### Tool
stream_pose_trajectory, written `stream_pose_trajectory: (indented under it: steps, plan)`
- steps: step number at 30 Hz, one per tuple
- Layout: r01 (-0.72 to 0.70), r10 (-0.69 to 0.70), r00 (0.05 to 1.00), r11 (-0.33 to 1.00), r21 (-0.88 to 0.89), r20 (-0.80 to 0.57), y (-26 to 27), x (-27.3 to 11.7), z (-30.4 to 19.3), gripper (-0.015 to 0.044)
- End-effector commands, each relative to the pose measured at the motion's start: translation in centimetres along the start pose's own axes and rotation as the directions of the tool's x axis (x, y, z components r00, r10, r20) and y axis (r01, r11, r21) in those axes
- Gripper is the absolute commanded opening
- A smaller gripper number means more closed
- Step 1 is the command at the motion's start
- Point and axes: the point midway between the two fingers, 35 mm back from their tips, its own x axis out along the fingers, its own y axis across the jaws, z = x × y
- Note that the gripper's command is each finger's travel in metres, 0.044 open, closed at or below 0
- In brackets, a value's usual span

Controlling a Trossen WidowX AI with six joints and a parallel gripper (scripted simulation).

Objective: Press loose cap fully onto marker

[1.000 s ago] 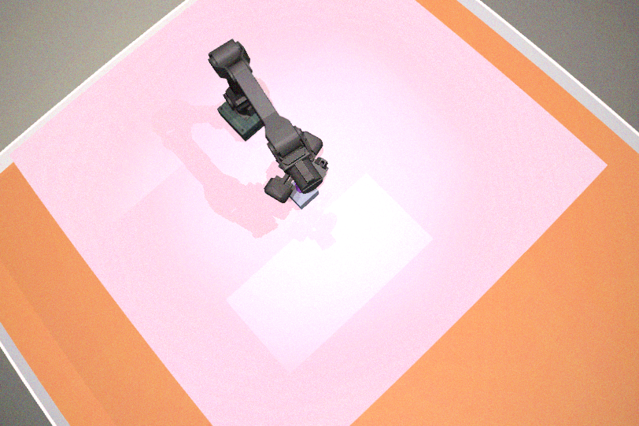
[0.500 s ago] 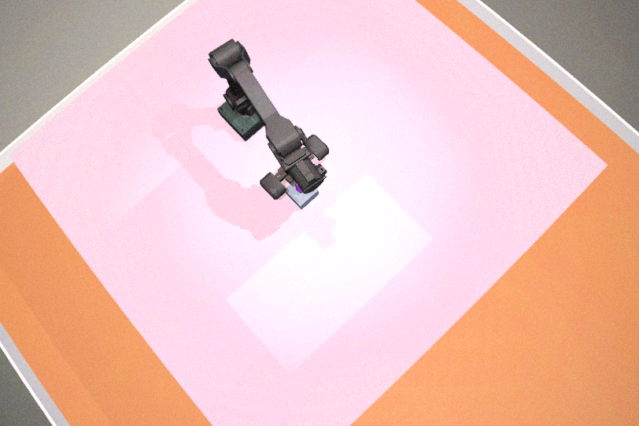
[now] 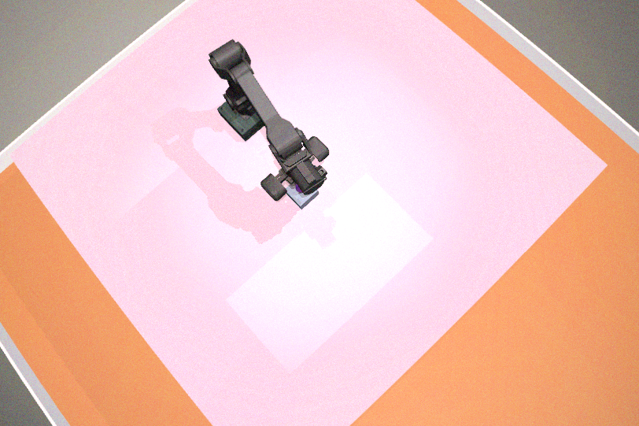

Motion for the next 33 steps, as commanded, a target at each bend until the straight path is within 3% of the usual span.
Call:
stream_pose_trajectory:
  steps: [1,17,25,33]
  plan:
    - [0.003,-0.003,1.0,1.0,0.005,0.001,0.0,0.6,0.0,0.0]
    - [0.003,-0.003,1.0,1.0,0.005,0.001,-0.1,2.9,0.0,0.0]
    - [0.002,-0.002,1.0,1.0,0.001,0.004,0.0,2.3,0.1,0.0]
    - [0.001,-0.001,1.0,1.0,0.0,0.001,0.0,-6.3,0.0,0.0]
